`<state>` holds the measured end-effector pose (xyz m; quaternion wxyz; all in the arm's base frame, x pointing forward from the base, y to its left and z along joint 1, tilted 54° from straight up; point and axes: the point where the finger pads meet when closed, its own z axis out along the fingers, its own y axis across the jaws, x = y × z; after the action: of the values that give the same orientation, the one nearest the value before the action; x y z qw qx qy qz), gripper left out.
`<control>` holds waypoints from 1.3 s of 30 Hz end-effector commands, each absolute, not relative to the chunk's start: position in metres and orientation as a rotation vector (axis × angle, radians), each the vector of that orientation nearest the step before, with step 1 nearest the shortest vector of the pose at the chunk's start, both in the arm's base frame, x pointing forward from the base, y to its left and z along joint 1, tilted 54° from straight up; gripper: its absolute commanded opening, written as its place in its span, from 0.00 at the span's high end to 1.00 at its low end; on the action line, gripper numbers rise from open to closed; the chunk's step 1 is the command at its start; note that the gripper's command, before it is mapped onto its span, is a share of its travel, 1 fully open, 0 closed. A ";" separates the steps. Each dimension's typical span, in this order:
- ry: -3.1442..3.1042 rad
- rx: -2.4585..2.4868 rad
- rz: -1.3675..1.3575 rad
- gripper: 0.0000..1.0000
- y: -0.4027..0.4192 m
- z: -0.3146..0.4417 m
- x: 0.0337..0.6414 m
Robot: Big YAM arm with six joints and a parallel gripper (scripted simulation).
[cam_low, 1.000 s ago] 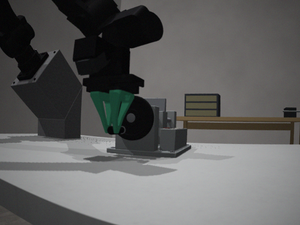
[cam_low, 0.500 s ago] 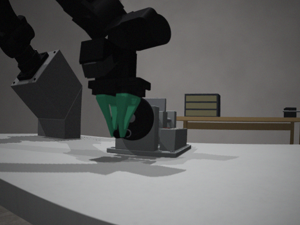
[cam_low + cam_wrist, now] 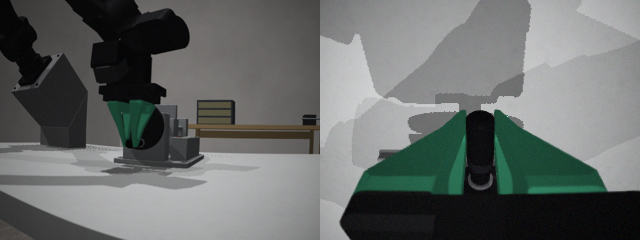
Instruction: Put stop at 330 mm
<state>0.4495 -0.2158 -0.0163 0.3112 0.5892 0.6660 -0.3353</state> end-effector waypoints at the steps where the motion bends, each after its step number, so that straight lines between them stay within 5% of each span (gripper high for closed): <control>1: 1.756 1.556 -0.862 0.94 -0.211 -0.022 0.470; 39: 1.765 1.539 -0.851 0.94 -0.185 -0.012 0.500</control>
<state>0.4663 -0.2093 -0.0138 0.3027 0.5934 0.6612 -0.3451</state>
